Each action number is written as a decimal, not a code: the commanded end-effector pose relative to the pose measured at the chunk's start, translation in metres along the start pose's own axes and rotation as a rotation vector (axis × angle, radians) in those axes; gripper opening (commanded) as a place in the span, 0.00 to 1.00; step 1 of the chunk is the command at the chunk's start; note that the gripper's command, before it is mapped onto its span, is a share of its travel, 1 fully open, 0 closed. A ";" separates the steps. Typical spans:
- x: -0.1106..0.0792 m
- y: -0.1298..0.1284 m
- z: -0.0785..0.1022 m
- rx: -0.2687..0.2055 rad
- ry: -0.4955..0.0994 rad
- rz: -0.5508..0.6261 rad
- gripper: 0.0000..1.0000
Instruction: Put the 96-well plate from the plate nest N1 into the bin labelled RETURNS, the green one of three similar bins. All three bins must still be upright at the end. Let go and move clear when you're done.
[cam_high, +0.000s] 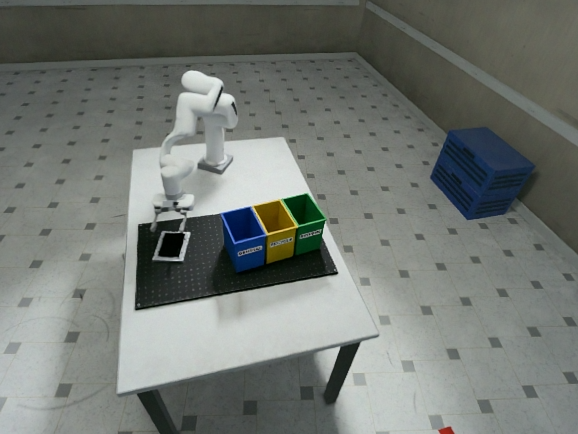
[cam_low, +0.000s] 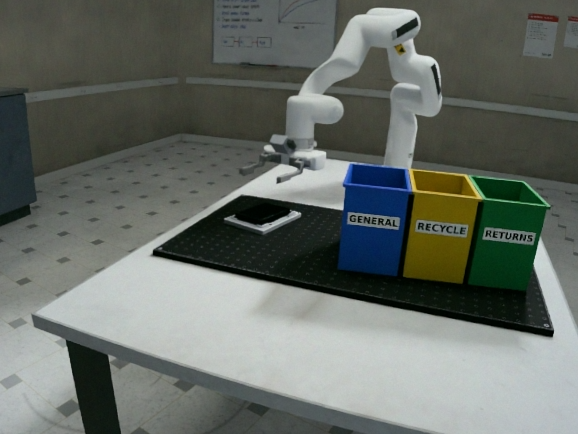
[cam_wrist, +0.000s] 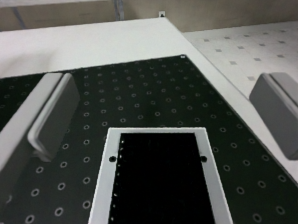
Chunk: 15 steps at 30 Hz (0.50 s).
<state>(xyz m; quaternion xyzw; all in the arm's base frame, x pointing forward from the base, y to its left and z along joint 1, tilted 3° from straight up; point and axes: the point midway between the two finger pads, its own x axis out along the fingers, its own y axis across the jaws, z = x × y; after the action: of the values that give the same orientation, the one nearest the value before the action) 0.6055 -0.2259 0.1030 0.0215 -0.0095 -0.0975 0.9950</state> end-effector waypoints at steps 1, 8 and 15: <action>0.001 0.000 -0.007 -0.001 -0.005 0.000 0.37; 0.001 0.000 -0.015 -0.001 -0.005 0.000 0.37; 0.001 0.000 -0.027 -0.001 -0.005 0.000 0.37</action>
<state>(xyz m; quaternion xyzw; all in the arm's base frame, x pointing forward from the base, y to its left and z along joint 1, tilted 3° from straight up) 0.6061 -0.2251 0.0813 0.0215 -0.0095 -0.0975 0.9950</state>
